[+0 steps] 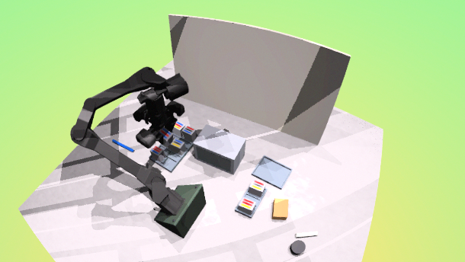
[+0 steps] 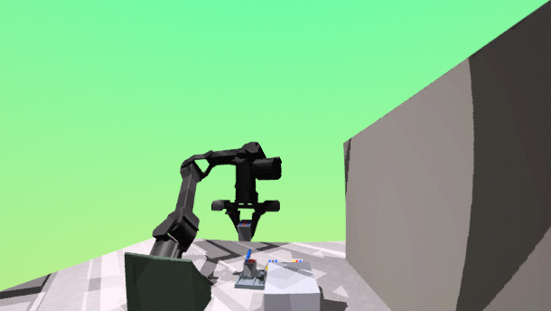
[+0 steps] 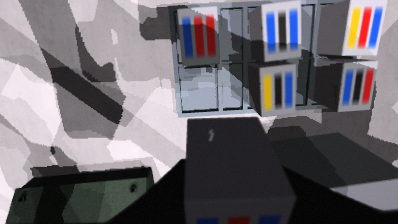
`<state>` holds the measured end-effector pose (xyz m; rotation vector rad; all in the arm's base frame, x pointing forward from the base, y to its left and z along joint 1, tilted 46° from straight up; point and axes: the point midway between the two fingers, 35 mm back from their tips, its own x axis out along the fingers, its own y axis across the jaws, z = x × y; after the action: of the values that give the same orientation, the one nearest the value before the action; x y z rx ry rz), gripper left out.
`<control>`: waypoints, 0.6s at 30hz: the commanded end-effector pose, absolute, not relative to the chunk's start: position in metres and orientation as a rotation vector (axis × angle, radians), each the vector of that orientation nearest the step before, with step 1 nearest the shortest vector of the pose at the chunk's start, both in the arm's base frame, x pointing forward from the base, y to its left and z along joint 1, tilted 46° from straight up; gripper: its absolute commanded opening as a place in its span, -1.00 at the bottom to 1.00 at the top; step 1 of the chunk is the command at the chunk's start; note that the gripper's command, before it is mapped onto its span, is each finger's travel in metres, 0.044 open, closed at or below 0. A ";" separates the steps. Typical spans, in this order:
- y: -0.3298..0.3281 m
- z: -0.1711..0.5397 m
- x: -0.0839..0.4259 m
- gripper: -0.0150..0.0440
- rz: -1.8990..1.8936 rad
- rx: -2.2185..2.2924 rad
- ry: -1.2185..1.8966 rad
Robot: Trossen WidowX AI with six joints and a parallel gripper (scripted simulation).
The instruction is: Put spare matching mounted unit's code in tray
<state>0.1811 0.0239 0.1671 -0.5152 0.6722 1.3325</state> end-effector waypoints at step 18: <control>-0.043 0.147 0.241 -0.49 1.321 -0.513 0.700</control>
<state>0.2312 -0.0299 0.1531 -0.5068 0.6973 1.3212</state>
